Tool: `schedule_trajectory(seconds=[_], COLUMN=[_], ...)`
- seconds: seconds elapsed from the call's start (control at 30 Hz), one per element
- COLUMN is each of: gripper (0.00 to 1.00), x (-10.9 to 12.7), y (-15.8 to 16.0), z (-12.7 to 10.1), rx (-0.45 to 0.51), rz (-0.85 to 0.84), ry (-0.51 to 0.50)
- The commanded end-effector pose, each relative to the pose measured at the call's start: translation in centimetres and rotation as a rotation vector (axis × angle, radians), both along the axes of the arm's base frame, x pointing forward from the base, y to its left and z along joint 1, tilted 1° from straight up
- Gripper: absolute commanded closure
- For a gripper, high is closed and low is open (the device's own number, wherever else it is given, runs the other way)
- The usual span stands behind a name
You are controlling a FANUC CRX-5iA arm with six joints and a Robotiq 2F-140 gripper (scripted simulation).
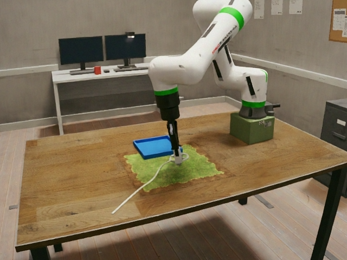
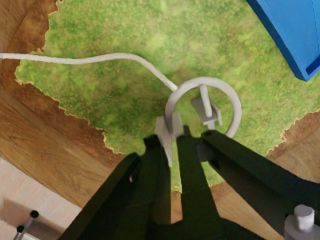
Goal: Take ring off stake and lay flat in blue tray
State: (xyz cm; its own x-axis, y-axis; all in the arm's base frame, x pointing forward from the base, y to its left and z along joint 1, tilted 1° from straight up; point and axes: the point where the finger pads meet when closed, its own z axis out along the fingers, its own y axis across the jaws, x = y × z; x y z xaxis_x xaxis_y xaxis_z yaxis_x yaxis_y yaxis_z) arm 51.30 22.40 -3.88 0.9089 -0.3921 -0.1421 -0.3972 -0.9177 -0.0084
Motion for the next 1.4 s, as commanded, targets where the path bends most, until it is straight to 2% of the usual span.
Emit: schedule_trajectory(seconds=[0.0,0.87,1.2,1.37], gripper=[0.9,0.9,0.9,0.9], x=[0.18,0.65,0.24,0.19], y=[-0.02,-0.24,-0.08,-0.04], z=[0.11,0.72,0.75,0.93], rx=[0.001,-0.002,-0.056,-0.062], rz=[0.0,0.0,-0.001,-0.001], ry=[-0.002,-0.007,-0.13,-0.146])
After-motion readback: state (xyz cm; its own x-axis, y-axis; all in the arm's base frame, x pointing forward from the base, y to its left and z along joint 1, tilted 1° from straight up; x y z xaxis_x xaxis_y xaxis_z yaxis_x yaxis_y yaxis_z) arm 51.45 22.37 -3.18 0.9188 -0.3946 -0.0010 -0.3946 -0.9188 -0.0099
